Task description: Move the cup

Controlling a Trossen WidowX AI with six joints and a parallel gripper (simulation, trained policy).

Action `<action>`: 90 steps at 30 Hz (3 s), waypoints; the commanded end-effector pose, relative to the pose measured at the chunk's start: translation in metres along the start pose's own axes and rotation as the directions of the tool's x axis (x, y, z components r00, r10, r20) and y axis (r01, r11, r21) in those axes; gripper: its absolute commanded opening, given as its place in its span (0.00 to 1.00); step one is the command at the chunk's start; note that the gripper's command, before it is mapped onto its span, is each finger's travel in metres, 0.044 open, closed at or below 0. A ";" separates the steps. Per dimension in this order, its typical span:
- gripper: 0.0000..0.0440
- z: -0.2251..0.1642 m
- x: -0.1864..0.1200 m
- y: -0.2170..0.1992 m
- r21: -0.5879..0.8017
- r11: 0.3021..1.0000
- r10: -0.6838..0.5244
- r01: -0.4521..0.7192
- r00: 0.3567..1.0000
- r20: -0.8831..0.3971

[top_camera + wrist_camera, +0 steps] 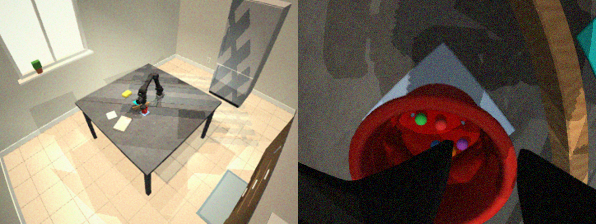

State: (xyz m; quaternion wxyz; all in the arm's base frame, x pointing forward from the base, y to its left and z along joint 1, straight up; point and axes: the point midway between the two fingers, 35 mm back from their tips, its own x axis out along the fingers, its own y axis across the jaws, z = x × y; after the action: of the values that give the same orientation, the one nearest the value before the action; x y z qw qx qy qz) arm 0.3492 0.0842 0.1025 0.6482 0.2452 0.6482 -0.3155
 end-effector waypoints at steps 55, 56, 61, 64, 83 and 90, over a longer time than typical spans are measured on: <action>0.00 0.058 -0.049 -0.063 0.189 0.973 0.121 -0.136 0.989 0.087; 0.00 0.061 -0.049 -0.065 0.196 0.971 0.123 -0.139 0.988 0.091; 0.00 0.072 -0.049 -0.076 0.227 0.962 0.130 -0.152 0.985 0.109; 0.00 0.078 -0.047 -0.083 0.244 0.957 0.132 -0.157 0.984 0.118; 0.00 0.099 -0.018 -0.121 0.333 0.928 0.123 -0.166 0.982 0.146; 0.00 0.098 -0.002 -0.131 0.355 0.921 0.117 -0.162 0.982 0.146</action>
State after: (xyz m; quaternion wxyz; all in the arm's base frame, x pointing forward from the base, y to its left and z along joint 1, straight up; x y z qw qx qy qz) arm 0.3250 -0.0740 0.1268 0.6519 0.3904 0.5165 -0.3947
